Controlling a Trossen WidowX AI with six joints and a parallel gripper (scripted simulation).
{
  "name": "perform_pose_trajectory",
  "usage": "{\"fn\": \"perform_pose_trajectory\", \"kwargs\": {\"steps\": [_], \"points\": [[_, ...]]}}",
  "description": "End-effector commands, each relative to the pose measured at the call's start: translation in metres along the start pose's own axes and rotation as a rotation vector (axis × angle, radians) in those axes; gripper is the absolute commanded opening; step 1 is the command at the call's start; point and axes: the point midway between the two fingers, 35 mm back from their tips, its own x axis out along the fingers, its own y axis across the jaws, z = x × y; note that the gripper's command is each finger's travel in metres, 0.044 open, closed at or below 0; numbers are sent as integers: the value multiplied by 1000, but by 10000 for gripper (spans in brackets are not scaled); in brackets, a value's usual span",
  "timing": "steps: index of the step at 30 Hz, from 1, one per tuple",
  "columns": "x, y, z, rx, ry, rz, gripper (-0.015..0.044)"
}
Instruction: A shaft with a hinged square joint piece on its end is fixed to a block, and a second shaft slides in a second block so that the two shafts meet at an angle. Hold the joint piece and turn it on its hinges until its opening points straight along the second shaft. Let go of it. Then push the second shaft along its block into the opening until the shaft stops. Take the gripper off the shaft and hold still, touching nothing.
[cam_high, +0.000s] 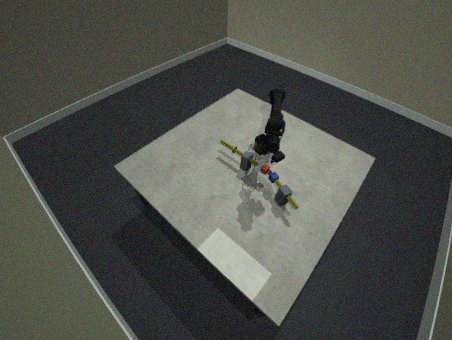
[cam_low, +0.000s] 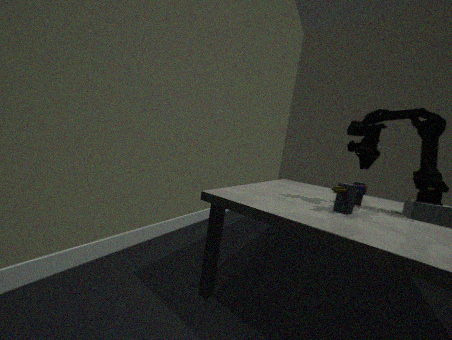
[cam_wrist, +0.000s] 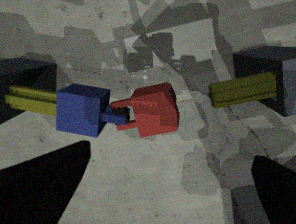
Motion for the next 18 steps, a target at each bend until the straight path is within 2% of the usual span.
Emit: {"fn": "perform_pose_trajectory", "kwargs": {"steps": [1, 7, 14, 18], "points": [[-13, -2, -1, -123, 2, 24, 440], [-26, -5, -3, -278, 2, 44, 440], [-24, -6, -2, -257, 0, 39, 440], [-19, -12, 1, -148, 29, 65, 440]]}}
